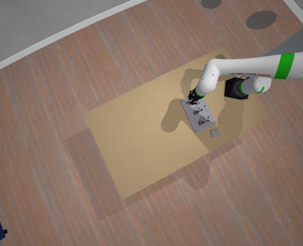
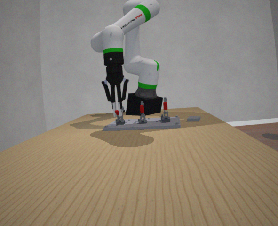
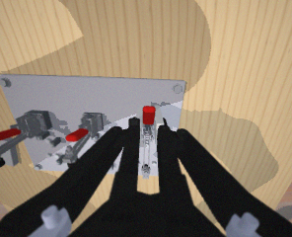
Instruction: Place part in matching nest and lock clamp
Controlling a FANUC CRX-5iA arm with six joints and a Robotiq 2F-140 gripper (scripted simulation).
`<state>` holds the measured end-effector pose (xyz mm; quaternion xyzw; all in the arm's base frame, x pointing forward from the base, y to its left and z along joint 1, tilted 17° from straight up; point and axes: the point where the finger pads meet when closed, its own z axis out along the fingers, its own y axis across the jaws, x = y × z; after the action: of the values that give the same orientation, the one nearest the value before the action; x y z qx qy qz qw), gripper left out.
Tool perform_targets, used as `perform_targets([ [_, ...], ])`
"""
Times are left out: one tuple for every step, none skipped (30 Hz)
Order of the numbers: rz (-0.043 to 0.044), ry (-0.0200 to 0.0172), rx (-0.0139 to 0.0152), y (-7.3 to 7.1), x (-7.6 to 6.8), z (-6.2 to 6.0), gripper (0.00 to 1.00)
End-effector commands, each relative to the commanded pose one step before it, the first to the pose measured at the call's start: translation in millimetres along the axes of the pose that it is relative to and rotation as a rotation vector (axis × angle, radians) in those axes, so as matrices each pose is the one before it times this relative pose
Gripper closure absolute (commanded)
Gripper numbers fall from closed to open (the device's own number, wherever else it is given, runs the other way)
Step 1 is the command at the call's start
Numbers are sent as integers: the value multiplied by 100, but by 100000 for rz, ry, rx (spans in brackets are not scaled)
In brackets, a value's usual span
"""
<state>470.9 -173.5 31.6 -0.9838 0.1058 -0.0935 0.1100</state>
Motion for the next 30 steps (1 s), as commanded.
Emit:
perform_targets([
  [-19,-65,-7,12,-279,-178,100],
  [0,0,0,0,0,0,100],
  [0,0,0,0,-97,-65,100],
  [0,0,0,-1,-97,-64,100],
  [0,0,0,1,-106,-51,100],
  [0,0,0,0,-105,-51,100],
  [0,0,0,0,-104,-50,100],
  [0,0,0,0,-103,-49,100],
  [0,0,0,0,-102,-48,100],
  [0,0,0,-1,-100,-47,100],
  [0,0,0,1,-108,-35,100],
  [0,0,0,0,-107,-33,100],
  [0,0,0,0,-104,-32,100],
  [0,0,0,0,-102,-31,100],
  [0,0,0,0,-100,-30,100],
  [0,0,0,-1,-97,-29,100],
  [0,0,0,0,-98,-24,100],
  [0,0,0,0,0,0,100],
  [0,0,0,0,0,0,100],
  [0,0,0,1,-101,-15,100],
  [0,0,0,0,-97,-14,100],
  [0,0,0,0,-94,-14,100],
  [0,0,0,0,-90,-13,100],
  [0,0,0,0,-86,-12,100],
  [0,0,0,0,-83,-11,100],
  [0,0,0,-1,-79,-11,100],
  [0,0,0,0,-73,-4,100],
  [0,0,0,0,-68,0,100],
  [0,0,0,0,-64,0,100],
  [0,0,0,0,-60,0,100],
])
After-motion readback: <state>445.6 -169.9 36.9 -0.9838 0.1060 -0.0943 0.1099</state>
